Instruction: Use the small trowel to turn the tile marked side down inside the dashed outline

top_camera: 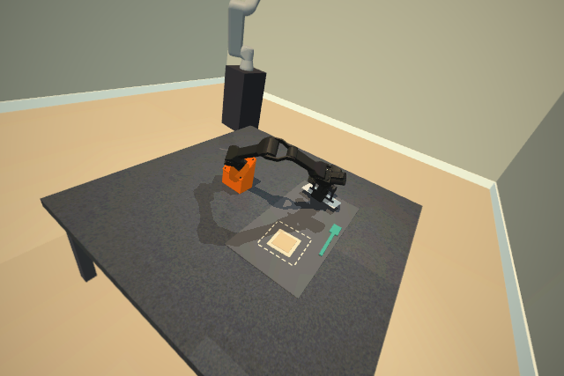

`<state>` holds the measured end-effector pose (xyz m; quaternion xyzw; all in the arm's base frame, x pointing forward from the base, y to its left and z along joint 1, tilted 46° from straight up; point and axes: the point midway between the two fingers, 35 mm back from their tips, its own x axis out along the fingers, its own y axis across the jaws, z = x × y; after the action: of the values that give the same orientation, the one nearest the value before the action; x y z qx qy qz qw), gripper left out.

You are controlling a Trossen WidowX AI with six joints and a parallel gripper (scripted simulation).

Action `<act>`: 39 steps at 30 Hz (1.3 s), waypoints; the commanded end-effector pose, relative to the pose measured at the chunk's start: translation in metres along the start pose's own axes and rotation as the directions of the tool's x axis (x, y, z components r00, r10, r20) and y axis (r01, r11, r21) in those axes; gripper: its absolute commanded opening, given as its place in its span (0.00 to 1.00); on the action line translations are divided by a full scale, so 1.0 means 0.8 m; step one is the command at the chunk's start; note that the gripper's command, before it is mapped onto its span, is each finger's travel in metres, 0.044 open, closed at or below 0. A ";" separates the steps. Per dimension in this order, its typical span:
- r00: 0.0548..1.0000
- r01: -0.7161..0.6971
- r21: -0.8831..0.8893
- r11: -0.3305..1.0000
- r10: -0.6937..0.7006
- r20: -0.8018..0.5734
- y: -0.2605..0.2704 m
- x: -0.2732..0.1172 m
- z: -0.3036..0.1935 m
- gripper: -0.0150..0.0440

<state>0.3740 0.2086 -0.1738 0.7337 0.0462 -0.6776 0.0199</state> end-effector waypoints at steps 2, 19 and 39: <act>0.996 0.056 -0.067 0.996 -0.051 0.070 -0.013 0.005 0.003 0.25; 0.996 0.057 -0.070 0.996 -0.052 0.074 0.002 0.021 0.003 0.25; 0.996 0.055 -0.070 0.996 -0.050 0.074 0.021 0.038 0.003 0.52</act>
<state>0.3755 0.1902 -0.2048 0.7056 0.0813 -0.7033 0.0305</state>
